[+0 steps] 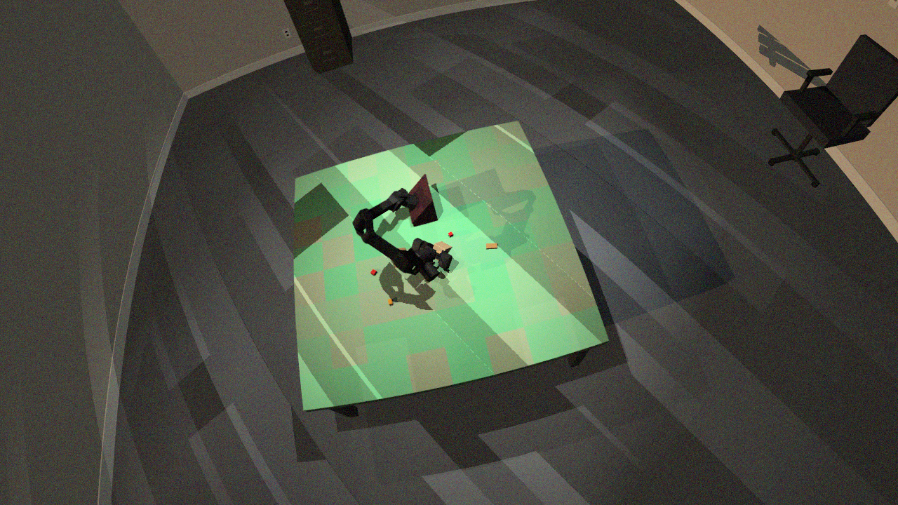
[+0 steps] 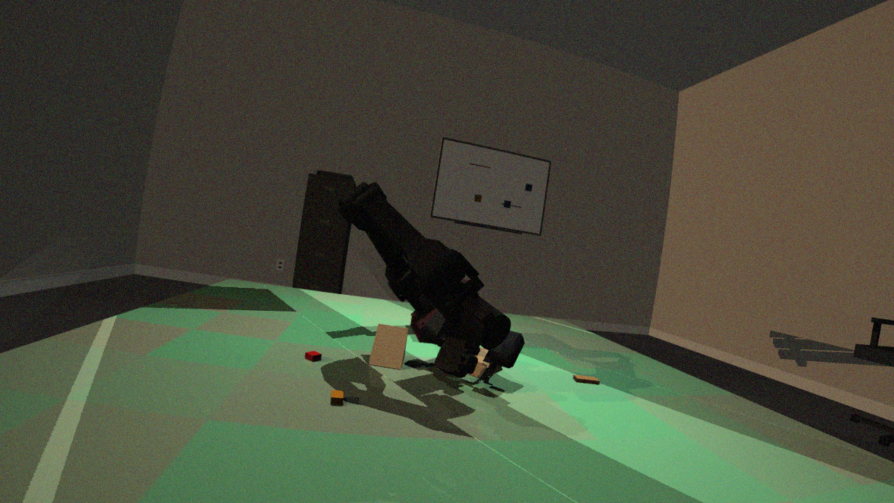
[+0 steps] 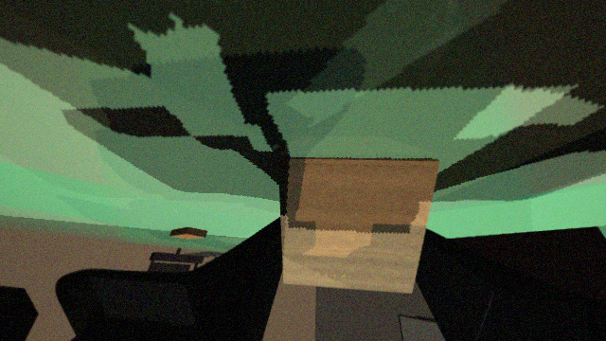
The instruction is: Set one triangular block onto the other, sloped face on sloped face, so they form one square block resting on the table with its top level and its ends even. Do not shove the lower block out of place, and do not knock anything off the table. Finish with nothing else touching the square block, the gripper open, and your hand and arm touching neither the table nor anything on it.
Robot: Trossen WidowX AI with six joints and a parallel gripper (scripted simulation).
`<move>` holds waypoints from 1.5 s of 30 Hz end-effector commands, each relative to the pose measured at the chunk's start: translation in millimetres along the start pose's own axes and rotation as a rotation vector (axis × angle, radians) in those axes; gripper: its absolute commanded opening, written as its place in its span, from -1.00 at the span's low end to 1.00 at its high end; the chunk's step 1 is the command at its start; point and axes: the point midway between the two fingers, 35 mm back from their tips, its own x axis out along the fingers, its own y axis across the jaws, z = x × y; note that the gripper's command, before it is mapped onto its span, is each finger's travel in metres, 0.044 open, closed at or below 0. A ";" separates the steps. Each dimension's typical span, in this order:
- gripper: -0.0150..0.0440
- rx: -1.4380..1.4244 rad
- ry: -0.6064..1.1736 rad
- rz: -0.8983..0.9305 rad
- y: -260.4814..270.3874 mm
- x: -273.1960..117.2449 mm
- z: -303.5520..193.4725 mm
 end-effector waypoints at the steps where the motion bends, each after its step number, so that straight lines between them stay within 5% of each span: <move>1: -0.31 0.001 -0.001 0.002 1.1 -4.5 -3.5; 3: -0.49 0.000 -0.001 0.003 2.1 -11.4 -9.7; 20: -0.49 -0.002 0.004 0.002 0.8 -68.6 -69.0; 30: -0.49 -0.010 -0.005 0.000 0.5 -68.8 -68.4; 45: -0.49 -0.497 -0.095 -0.051 -0.4 -64.0 -71.2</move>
